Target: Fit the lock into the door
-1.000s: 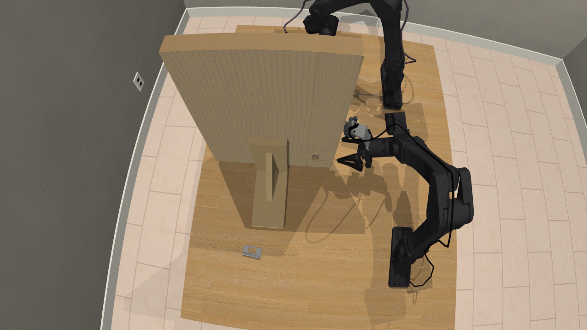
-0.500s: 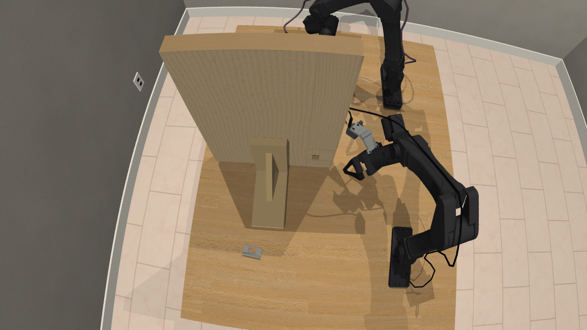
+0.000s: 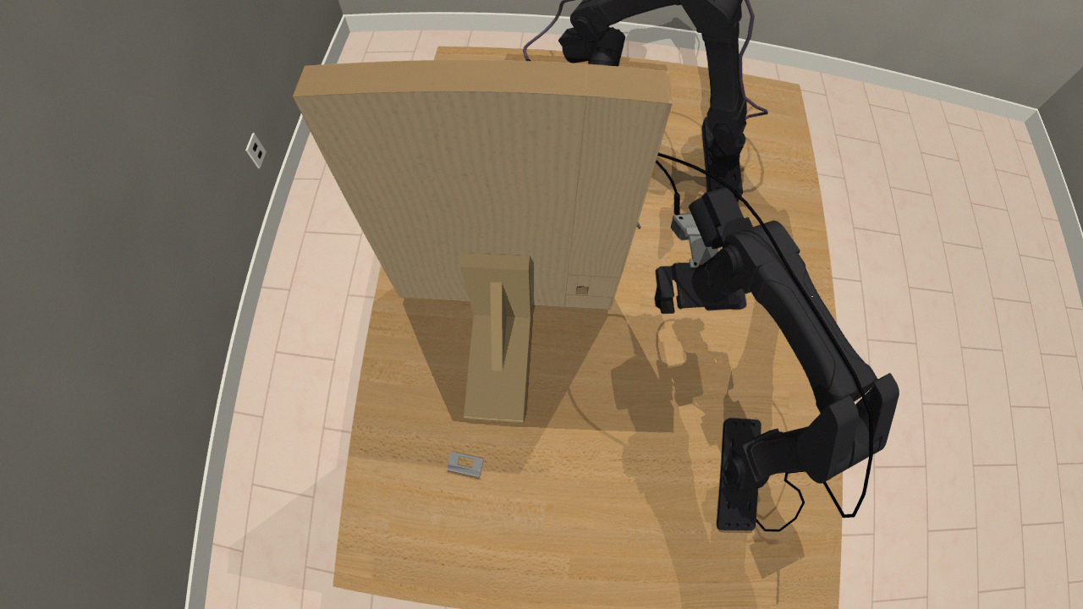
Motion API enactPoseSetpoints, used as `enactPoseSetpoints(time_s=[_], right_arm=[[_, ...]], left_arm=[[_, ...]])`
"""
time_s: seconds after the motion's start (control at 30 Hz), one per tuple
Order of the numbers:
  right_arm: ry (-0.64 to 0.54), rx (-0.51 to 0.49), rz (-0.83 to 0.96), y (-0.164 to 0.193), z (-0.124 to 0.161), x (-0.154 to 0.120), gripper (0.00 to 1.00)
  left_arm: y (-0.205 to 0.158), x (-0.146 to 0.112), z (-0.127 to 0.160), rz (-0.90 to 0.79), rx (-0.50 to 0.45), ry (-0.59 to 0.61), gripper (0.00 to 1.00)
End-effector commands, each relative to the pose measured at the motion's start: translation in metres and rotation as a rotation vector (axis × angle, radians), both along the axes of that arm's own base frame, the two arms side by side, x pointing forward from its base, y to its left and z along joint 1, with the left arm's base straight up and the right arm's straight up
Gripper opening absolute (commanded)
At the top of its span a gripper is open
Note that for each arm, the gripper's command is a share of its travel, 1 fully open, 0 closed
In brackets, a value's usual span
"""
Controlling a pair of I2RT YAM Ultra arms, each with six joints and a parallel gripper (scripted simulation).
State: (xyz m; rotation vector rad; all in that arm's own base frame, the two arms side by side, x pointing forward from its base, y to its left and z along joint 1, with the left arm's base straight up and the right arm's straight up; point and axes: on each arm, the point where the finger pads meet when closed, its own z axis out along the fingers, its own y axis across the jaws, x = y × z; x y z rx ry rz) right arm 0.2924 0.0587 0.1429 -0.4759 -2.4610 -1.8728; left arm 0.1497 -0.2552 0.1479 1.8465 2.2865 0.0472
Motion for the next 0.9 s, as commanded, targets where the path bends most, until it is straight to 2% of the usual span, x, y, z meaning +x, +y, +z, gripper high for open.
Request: enactPoseSetpoints(time_s=[0.0,0.87], right_arm=[[-0.043,0.003,-0.007,-0.0021,0.0091,0.0086,1.00],[-0.043,0.003,-0.007,-0.0021,0.0091,0.0086,1.00]], left_arm=[[0.0129,-0.0203,0.0072,-0.157,0.096,0.167,1.00],[0.0138,-0.0222,0.0019,-0.159,0.108,0.164,1.00]])
